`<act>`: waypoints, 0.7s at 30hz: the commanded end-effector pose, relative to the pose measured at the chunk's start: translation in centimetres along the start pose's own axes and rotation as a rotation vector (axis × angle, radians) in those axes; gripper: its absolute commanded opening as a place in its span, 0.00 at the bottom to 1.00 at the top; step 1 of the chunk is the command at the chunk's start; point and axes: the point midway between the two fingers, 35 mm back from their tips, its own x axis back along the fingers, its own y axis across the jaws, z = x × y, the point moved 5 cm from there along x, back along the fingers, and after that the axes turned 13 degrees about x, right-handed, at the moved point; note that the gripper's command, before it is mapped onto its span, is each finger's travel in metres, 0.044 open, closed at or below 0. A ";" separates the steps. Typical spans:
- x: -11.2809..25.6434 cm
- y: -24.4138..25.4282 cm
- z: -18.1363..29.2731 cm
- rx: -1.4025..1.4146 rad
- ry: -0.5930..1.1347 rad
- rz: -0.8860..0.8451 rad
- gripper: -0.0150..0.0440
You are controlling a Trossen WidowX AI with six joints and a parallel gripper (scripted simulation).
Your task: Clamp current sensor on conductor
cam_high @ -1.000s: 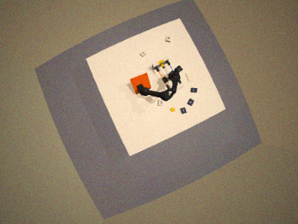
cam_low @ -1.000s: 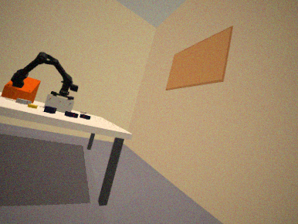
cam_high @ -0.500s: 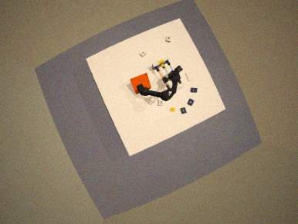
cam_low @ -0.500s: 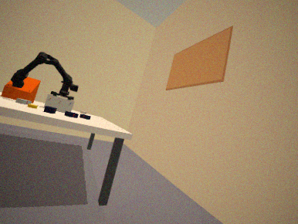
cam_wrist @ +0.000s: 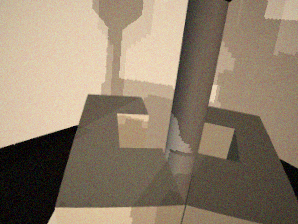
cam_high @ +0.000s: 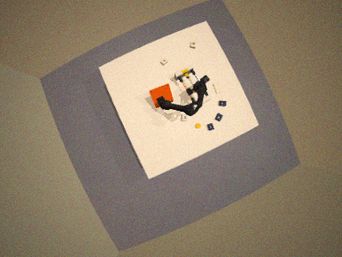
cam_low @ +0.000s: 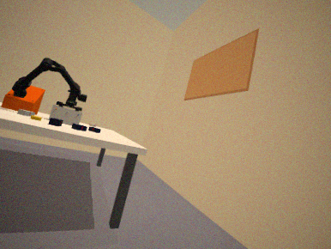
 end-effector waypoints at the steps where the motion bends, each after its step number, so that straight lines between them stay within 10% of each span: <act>1: 0.2 0.0 0.0 0.001 0.000 0.002 0.25; 21: 1.6 0.1 0.0 0.004 -0.001 0.014 0.25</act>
